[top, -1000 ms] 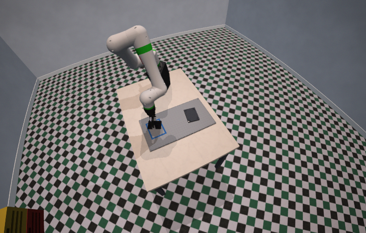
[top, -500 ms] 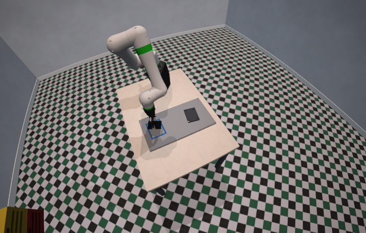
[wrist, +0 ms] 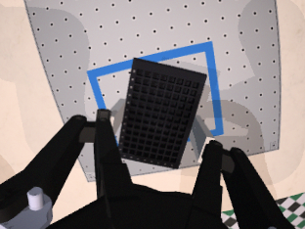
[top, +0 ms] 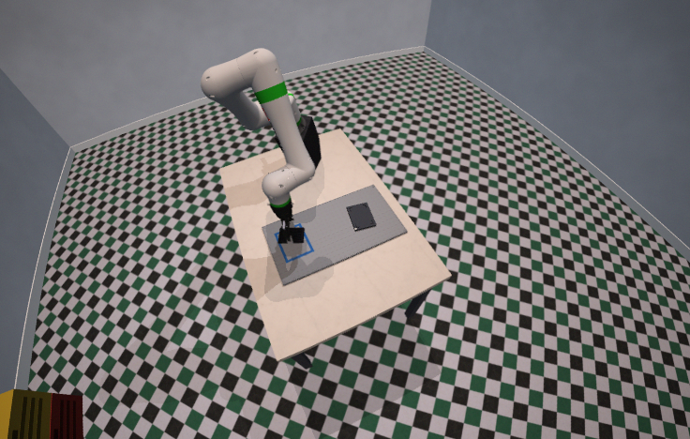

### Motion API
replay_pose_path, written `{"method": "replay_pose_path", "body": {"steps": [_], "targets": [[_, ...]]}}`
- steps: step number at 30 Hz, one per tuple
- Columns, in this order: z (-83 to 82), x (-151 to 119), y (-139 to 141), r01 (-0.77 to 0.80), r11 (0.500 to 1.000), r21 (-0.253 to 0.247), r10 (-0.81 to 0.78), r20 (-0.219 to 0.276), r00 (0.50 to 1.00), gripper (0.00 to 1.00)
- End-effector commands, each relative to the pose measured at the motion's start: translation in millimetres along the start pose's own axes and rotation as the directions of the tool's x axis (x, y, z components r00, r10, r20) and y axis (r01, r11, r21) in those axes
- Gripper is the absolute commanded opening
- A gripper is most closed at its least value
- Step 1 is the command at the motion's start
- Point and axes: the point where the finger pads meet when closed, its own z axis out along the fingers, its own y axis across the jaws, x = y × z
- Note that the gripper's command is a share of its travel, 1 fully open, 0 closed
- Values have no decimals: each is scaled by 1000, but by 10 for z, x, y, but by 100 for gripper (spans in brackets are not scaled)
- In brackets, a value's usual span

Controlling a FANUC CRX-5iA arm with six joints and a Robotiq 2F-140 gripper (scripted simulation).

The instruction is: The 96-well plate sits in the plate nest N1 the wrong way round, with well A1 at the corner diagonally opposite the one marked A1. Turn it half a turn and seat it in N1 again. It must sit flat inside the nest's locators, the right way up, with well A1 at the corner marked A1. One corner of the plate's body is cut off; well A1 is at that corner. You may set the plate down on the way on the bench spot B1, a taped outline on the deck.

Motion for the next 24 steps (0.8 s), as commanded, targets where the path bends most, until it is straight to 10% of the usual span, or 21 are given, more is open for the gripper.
{"method": "replay_pose_path", "body": {"steps": [1, 24], "targets": [[6, 0, 2, 0, 1000, 0, 0, 0, 1000, 0], [139, 0, 2, 0, 1000, 0, 0, 0, 1000, 0]]}}
